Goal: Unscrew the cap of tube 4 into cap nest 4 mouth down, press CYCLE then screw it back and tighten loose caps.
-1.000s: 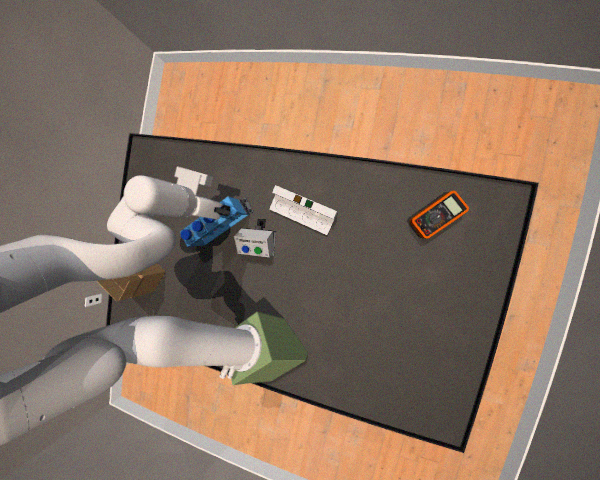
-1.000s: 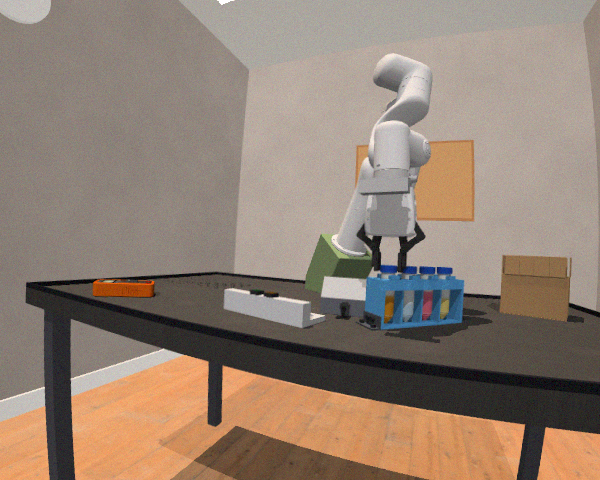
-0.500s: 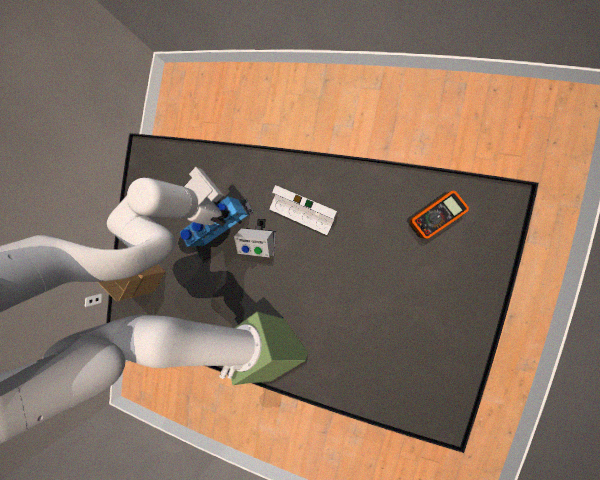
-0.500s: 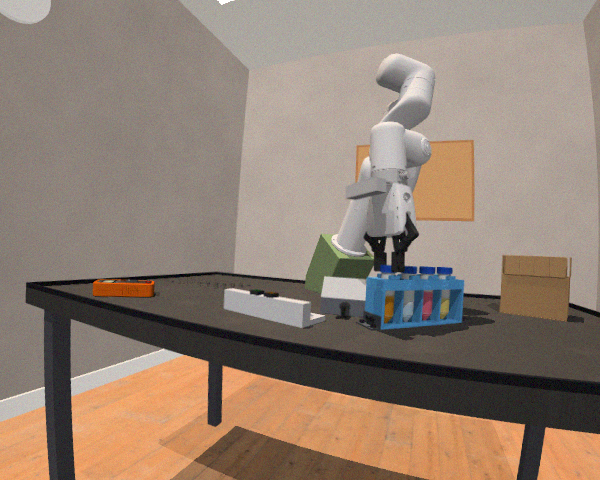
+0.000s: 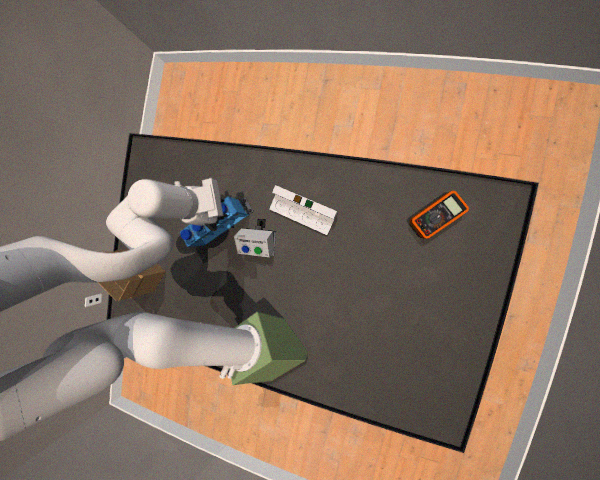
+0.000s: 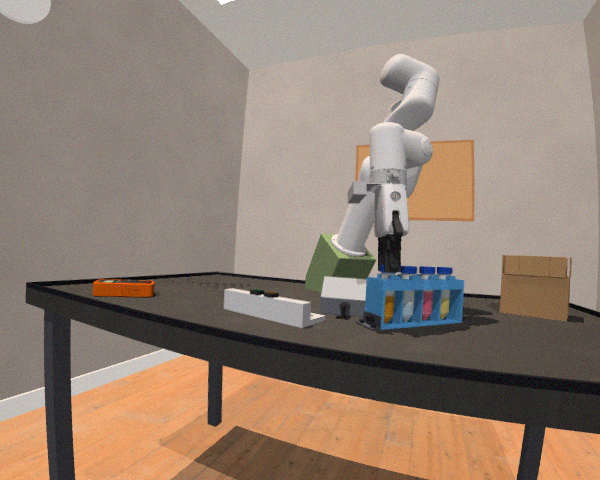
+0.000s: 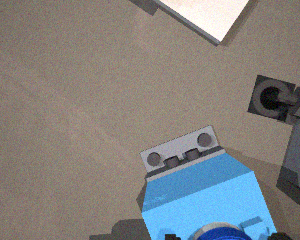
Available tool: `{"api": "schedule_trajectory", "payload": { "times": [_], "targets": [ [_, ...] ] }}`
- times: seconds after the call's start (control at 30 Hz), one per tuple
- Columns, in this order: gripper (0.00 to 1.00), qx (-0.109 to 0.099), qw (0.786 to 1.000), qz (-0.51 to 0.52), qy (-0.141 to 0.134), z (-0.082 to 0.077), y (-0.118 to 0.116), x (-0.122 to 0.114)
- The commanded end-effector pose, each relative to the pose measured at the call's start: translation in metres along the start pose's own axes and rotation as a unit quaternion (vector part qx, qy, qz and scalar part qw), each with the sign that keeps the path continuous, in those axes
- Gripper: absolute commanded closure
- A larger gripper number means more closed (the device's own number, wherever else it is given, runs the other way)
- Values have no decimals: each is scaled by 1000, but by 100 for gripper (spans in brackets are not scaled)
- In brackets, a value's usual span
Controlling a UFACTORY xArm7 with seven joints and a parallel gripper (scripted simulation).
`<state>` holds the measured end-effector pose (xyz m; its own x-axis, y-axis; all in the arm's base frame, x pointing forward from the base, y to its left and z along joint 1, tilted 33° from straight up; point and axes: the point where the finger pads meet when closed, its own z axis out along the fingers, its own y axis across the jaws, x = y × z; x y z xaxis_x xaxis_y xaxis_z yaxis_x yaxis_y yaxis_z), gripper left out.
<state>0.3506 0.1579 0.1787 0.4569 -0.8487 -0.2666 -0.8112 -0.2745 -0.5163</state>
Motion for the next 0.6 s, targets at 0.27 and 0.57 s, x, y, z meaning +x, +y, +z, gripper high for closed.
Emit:
{"api": "schedule_trajectory", "payload": {
  "times": [0.27,0.57],
  "targets": [
    [54,-13,977,212,20,-1,-2,0],
    [100,-13,977,212,20,-1,-2,0]
  ]
}}
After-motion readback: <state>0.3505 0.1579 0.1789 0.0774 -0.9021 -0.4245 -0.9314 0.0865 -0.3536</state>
